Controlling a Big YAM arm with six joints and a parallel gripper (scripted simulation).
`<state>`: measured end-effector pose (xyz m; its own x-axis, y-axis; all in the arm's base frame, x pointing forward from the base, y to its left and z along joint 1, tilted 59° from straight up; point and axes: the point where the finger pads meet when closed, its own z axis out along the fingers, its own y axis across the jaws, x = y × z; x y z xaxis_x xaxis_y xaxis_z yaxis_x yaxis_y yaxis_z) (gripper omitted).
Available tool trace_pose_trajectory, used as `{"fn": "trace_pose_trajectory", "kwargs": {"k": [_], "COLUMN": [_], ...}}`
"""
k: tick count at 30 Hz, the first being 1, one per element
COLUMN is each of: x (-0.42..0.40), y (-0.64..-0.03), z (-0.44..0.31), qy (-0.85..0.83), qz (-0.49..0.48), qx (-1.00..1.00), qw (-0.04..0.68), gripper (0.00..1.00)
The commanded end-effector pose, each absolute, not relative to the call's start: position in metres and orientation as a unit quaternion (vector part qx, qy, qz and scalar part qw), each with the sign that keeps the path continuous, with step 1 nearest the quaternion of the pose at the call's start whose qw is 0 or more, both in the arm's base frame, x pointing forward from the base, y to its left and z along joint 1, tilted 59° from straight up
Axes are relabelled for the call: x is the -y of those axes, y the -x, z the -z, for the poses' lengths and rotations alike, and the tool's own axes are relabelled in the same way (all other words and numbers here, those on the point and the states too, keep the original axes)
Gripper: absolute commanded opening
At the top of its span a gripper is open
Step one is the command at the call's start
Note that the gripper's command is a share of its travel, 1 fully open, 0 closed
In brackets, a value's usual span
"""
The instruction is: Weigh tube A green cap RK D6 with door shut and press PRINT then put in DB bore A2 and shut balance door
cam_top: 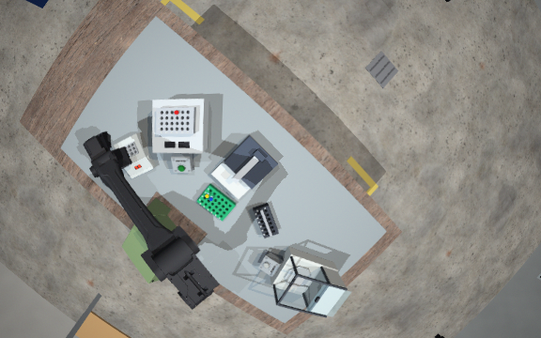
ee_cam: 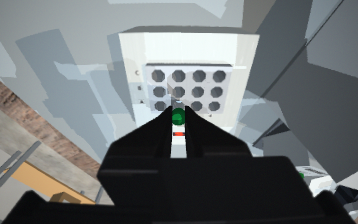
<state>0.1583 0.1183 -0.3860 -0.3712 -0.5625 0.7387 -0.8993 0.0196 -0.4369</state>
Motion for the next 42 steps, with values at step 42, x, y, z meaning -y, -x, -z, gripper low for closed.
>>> {"fn": "trace_pose_trajectory", "kwargs": {"k": [42], "x": [-0.13], "y": [-0.17], "z": [0.393], "qy": [-0.521], "qz": [-0.452], "qx": [0.701], "qw": [0.179], "gripper": [0.36]}}
